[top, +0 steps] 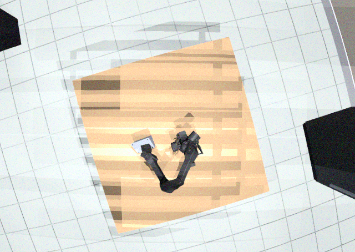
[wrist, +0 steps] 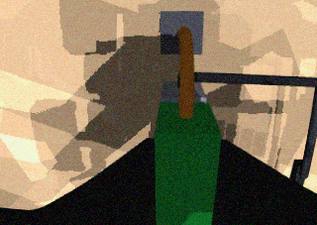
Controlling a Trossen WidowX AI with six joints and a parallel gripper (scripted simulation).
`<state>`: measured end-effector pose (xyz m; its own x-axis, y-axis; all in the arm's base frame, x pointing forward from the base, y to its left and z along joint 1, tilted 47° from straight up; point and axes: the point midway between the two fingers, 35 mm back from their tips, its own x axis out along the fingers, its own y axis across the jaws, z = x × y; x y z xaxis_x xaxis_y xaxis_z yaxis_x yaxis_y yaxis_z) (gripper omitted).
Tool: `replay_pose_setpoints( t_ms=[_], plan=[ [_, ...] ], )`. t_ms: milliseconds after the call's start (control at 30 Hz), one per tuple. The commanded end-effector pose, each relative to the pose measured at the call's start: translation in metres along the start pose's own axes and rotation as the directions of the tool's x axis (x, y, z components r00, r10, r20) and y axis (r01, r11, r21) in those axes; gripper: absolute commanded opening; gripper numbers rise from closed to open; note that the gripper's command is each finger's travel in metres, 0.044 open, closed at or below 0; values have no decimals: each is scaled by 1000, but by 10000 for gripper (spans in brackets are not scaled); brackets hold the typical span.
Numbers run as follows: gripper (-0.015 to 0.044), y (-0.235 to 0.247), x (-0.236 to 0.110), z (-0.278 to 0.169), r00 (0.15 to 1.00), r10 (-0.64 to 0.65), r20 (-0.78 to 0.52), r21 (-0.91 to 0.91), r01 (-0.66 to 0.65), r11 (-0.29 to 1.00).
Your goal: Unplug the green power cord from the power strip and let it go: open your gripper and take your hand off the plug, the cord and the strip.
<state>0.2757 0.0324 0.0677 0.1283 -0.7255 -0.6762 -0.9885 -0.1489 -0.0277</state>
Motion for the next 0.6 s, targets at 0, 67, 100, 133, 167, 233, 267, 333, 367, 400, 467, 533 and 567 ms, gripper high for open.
replay_pose_setpoints(
  t_ms=[0,67,100,133,167,233,267,333,367,400,467,533,567],
  plan=[
    [0,-1,-1,10,1000,-3,9,-2,3,1000],
    [0,-1,-1,13,1000,-3,9,-2,3,1000],
    [0,-1,-1,15,1000,-3,9,-2,3,1000],
    [0,-1,-1,16,1000,-3,9,-2,3,1000],
    [0,-1,-2,18,1000,-3,10,-2,3,1000],
    [0,-2,-2,21,1000,-3,10,-2,3,1000],
    [0,-2,-2,23,1000,-3,10,-2,3,1000],
    [0,-2,-2,26,1000,-4,10,-3,4,1000],
    [0,-2,-2,28,1000,-4,10,-3,4,1000],
    [0,-2,-2,30,1000,-4,11,-3,4,1000],
    [0,-2,-3,33,1000,-4,11,-3,4,1000],
    [0,-1,-3,36,1000,-4,11,-3,4,1000],
    [0,-1,-4,38,1000,-4,11,-3,4,1000]
  ],
)
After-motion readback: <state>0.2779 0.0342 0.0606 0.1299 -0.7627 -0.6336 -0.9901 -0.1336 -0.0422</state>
